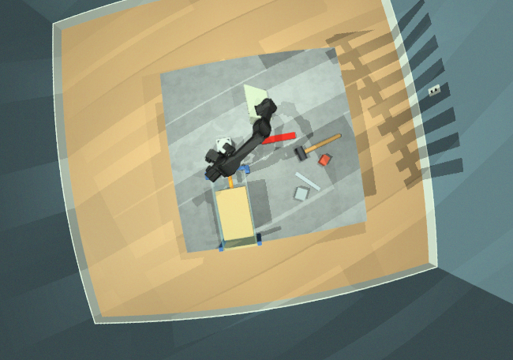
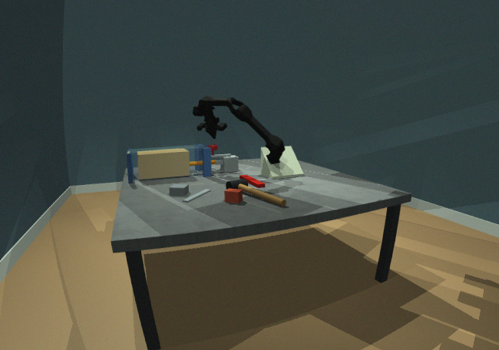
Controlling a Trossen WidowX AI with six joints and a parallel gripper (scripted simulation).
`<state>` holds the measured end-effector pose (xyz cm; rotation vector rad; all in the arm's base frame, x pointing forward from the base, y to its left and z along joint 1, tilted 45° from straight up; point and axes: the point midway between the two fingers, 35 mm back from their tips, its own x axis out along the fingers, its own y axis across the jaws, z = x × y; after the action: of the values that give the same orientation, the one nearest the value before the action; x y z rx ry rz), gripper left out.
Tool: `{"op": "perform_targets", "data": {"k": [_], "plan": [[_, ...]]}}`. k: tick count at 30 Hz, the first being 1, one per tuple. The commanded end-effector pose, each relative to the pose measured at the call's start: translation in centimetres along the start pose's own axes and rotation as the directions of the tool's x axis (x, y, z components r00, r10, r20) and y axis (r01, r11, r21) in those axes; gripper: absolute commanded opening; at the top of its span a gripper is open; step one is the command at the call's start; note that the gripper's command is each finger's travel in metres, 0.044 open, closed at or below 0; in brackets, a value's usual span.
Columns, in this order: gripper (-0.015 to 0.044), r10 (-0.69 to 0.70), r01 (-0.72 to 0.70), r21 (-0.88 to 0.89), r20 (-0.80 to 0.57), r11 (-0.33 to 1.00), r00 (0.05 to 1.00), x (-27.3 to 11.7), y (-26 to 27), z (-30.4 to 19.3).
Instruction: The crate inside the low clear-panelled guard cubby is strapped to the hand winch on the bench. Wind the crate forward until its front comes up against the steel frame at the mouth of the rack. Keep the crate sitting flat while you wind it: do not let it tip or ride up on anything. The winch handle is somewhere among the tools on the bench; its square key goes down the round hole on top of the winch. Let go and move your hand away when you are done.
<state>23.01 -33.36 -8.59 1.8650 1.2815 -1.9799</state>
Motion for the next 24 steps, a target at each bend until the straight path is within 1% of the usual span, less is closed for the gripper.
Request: {"op": "perform_targets", "data": {"k": [1, 22, 24], "plan": [[0.0000, 0.000, 0.000, 0.000, 0.000, 1.000, 1.000, 0.00, -0.01, -0.01], [0.0000, 0.000, 0.000, 0.000, 0.000, 1.000, 1.000, 0.00, -0.01, -0.01], [0.0053, 0.005, -0.006, -0.060, -0.020, 0.998, 1.000, 0.09, 0.01, -0.02]]}}
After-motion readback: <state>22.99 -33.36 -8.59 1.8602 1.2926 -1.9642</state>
